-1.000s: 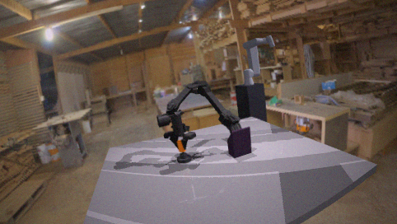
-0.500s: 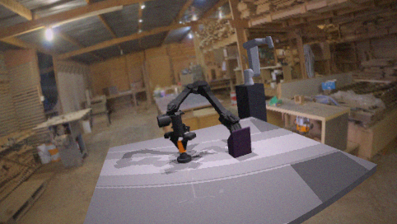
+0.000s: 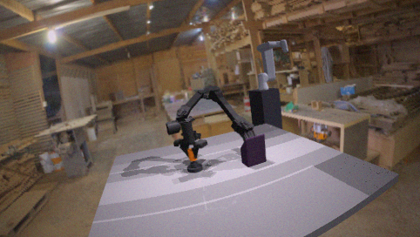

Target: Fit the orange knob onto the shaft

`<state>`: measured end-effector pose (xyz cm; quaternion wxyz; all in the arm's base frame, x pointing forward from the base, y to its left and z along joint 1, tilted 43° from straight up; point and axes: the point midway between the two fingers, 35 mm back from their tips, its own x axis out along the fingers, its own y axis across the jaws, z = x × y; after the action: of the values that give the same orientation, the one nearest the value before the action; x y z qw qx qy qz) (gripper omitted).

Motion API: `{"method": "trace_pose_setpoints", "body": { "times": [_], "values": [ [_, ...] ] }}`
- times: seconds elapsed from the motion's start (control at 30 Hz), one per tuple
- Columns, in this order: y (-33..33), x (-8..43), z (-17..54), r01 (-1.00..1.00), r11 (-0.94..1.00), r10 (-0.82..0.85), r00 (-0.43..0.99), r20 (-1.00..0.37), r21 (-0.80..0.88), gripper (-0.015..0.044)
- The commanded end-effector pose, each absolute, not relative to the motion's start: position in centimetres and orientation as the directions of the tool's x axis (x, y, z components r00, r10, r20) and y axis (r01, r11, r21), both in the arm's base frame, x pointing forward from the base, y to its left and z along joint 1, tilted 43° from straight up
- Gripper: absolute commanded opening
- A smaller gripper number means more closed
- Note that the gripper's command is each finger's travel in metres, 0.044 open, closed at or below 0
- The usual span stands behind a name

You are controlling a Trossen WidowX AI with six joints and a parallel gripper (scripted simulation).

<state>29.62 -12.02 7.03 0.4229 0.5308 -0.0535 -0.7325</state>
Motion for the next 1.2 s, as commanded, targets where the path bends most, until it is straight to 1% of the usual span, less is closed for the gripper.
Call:
{"method": "trace_pose_setpoints", "body": {
  "times": [0.0,0.17,1.0,1.17],
  "values": [
    [-11.91,29.72,7.25,0.520,-0.653,-0.677,-0.075,-0.732,0.551,0.0000],
    [-12.04,29.78,7.25,0.383,-0.697,-0.677,-0.075,-0.732,0.606,0.0000],
    [-11.90,29.66,7.26,0.375,-0.699,-0.677,-0.075,-0.732,0.609,0.0000],
    [-11.96,29.77,7.28,0.223,-0.727,-0.677,-0.075,-0.732,0.650,0.0000]
  ]
}}
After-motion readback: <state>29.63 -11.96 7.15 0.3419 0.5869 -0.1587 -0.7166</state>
